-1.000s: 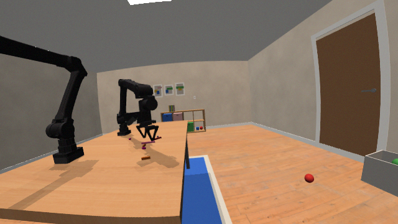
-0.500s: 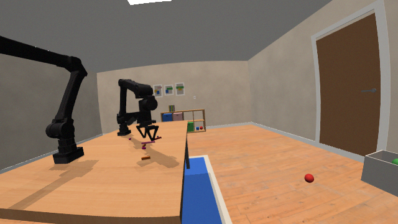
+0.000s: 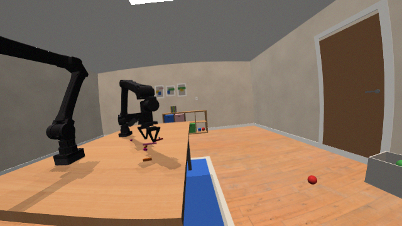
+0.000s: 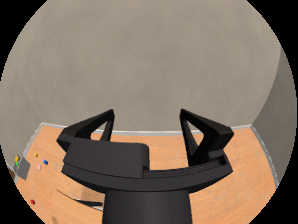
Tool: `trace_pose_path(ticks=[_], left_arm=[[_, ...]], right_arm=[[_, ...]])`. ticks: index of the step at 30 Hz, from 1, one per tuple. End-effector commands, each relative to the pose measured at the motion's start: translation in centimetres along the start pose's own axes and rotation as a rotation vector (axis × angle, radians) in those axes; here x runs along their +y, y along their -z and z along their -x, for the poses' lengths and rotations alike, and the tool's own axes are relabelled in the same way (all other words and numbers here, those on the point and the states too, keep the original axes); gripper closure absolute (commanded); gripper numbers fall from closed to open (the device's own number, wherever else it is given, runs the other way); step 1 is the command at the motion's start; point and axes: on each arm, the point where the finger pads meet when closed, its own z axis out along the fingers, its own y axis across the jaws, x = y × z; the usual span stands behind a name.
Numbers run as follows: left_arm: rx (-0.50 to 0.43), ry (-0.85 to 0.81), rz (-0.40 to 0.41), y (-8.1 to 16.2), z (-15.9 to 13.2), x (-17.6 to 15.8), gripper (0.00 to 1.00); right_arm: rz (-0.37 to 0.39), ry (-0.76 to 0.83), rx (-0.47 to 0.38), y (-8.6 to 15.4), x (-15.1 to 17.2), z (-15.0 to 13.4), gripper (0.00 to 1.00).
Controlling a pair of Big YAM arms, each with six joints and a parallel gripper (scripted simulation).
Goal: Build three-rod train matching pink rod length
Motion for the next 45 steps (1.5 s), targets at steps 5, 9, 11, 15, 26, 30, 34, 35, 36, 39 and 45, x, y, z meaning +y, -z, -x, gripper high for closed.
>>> trace_pose_path(ticks=[5,9,11,15,26,30,34,35,36,39,45], left_arm=[[-0.007,0.012,0.065,3.4,0.2,1.6,0.0],[-0.006,0.111,0.047,2.4,-2.2,-0.4,0.0],[-0.007,0.202,0.047,2.5,-3.9,-1.5,0.0],[-0.007,0.286,0.046,2.6,-5.3,-2.6,0.0],[-0.01,0.629,0.044,2.8,-10.7,-7.6,0.0],[-0.011,0.721,0.043,2.7,-12.0,-9.1,0.0],[-0.012,0.854,0.043,2.6,-13.7,-11.3,0.0],[-0.012,0.882,0.042,2.6,-14.0,-11.8,0.0],[-0.012,0.909,0.042,2.5,-14.4,-12.3,0.0],[-0.013,0.994,0.042,2.4,-15.3,-13.8,0.0],[-0.015,1.175,0.04,2.0,-17.1,-17.2,0.0]], right_arm=[[-0.009,-0.008,-0.071,0.7,-0.4,4.5,0.0],[-0.009,-0.008,-0.071,0.7,-0.4,4.5,0.0],[-0.009,-0.008,-0.071,0.7,-0.4,4.5,0.0],[-0.009,-0.008,-0.071,0.7,-0.4,4.5,0.0],[-0.009,-0.008,-0.071,0.7,-0.4,4.5,0.0],[-0.009,-0.008,-0.071,0.7,-0.4,4.5,0.0],[-0.009,-0.008,-0.071,0.7,-0.4,4.5,0.0],[-0.009,-0.008,-0.071,0.7,-0.4,4.5,0.0],[-0.009,-0.008,-0.071,0.7,-0.4,4.5,0.0],[-0.009,-0.008,-0.071,0.7,-0.4,4.5,0.0],[-0.009,-0.008,-0.071,0.7,-0.4,4.5,0.0]])
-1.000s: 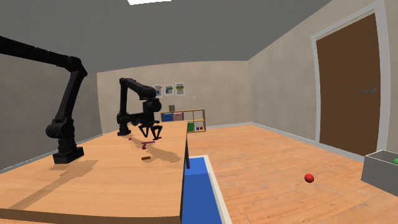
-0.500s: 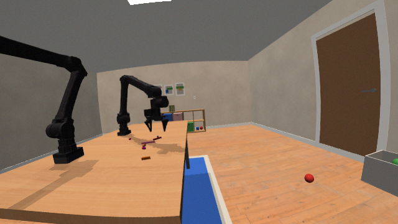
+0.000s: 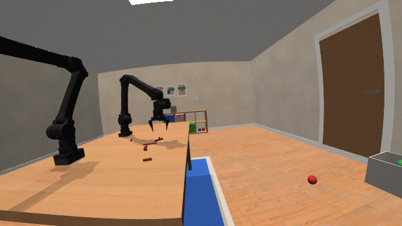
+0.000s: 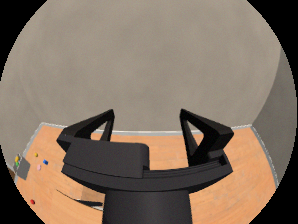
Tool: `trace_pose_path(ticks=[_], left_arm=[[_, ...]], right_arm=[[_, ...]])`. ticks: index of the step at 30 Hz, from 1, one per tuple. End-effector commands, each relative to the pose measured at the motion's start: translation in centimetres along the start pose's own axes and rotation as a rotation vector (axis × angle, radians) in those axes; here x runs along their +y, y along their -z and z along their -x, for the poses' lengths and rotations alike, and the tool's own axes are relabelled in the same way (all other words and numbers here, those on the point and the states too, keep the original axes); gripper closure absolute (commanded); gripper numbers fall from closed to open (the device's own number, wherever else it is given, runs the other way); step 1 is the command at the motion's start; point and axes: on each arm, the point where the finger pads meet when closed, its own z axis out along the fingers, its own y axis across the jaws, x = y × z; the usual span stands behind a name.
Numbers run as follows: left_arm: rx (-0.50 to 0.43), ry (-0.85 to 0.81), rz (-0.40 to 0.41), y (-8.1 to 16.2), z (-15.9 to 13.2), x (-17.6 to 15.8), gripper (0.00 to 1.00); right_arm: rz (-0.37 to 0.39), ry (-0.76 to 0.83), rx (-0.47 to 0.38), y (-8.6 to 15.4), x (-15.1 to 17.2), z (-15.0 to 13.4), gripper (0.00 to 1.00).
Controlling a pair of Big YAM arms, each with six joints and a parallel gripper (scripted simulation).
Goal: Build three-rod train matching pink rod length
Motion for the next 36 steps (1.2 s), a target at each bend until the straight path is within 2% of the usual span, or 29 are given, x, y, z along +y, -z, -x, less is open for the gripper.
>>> trace_pose_path(ticks=[1,3,4,12,15,16,20,21,36], left_arm=[[-0.044,0.161,0.038,1.7,-1.4,0.6,0.0],[-0.044,0.161,0.038,1.7,-1.4,0.6,0.0],[-0.044,0.24,0.037,1.5,-3.1,0.4,0.0],[-0.046,0.467,0.033,0.7,-7.7,-0.5,0.0],[-0.046,0.474,0.032,0.6,-7.6,-1.0,0.0],[-0.079,0.466,0.056,2.0,-6.2,0.1,0.77],[-0.083,0.466,0.059,2.2,-6.1,0.2,0.77],[-0.027,0.474,0.019,0.2,-7.4,-0.7,0.77],[-0.027,0.479,0.019,0.2,-7.6,-0.5,0.77]], right_arm=[[-0.009,-0.008,-0.071,0.7,-0.4,4.5,0.0],[-0.009,-0.008,-0.071,0.7,-0.4,4.5,0.0],[-0.009,-0.008,-0.071,0.7,-0.4,4.5,0.0],[-0.009,-0.008,-0.071,0.7,-0.4,4.5,0.0],[-0.009,-0.008,-0.071,0.7,-0.4,4.5,0.0],[-0.009,-0.008,-0.071,0.7,-0.4,4.5,0.0],[-0.009,-0.008,-0.071,0.7,-0.4,4.5,0.0],[-0.009,-0.008,-0.071,0.7,-0.4,4.5,0.0],[-0.009,-0.008,-0.071,0.7,-0.4,4.5,0.0]])
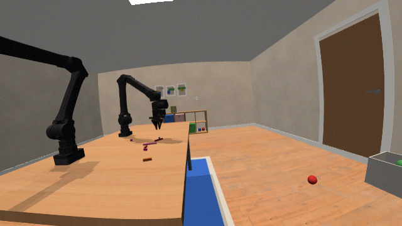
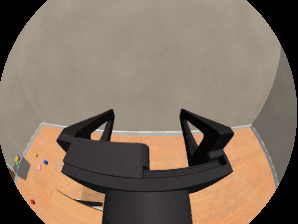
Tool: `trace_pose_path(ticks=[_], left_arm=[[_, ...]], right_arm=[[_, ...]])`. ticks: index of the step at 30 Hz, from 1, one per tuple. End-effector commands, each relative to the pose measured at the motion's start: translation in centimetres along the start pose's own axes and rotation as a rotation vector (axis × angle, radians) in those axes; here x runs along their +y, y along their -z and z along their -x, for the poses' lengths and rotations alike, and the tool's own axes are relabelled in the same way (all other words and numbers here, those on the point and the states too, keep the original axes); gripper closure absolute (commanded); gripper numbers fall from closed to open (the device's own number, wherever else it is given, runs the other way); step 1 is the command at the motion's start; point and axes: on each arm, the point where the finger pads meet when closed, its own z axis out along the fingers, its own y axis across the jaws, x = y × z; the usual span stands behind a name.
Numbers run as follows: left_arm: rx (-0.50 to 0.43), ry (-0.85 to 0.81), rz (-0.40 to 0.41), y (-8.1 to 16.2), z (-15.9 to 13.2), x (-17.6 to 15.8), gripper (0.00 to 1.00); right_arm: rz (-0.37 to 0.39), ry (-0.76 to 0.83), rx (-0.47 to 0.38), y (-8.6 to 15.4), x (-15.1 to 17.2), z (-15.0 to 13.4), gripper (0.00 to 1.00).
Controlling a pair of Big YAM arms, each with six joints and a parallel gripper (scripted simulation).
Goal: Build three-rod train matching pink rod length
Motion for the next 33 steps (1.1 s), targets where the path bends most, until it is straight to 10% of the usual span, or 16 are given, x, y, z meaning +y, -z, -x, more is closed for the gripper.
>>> trace_pose_path(ticks=[1,33], left_arm=[[-0.009,0.016,0.006,0.4,0.6,0.5,0.77],[-0.008,0.017,0.005,-1.0,0.6,0.6,0.77]], right_arm=[[-0.009,-0.008,-0.071,0.7,-0.4,4.5,0.0],[-0.009,-0.008,-0.071,0.7,-0.4,4.5,0.0]])
